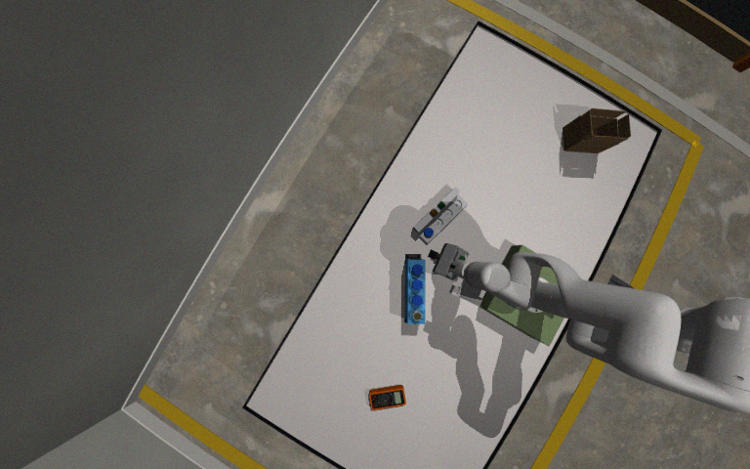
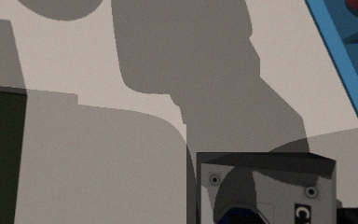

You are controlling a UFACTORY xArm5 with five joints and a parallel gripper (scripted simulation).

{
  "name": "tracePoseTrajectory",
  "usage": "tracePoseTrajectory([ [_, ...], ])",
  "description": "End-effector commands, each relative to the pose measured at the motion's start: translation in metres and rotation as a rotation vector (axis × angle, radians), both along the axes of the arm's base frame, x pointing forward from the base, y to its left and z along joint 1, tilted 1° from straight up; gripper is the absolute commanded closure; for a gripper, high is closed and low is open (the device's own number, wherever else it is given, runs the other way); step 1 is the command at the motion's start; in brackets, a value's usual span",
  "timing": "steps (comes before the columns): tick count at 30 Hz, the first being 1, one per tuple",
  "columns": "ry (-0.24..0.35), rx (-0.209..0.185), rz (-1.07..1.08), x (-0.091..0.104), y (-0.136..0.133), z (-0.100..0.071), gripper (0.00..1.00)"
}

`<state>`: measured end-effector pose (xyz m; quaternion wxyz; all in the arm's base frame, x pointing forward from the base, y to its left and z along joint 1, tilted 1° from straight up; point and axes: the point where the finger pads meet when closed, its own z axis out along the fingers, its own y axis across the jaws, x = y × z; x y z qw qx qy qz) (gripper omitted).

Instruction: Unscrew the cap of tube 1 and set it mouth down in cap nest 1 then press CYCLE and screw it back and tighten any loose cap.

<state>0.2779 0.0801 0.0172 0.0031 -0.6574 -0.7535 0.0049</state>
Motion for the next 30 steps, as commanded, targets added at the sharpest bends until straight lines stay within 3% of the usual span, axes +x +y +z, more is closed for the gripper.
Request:
tracePoseTrajectory([
  [1,-0.005,-0.009,0.000,0.0010,0.0003,-0.0007,1.00],
  [30,-0.005,-0.009,0.000,0.0009,0.0002,-0.0097,1.00],
])
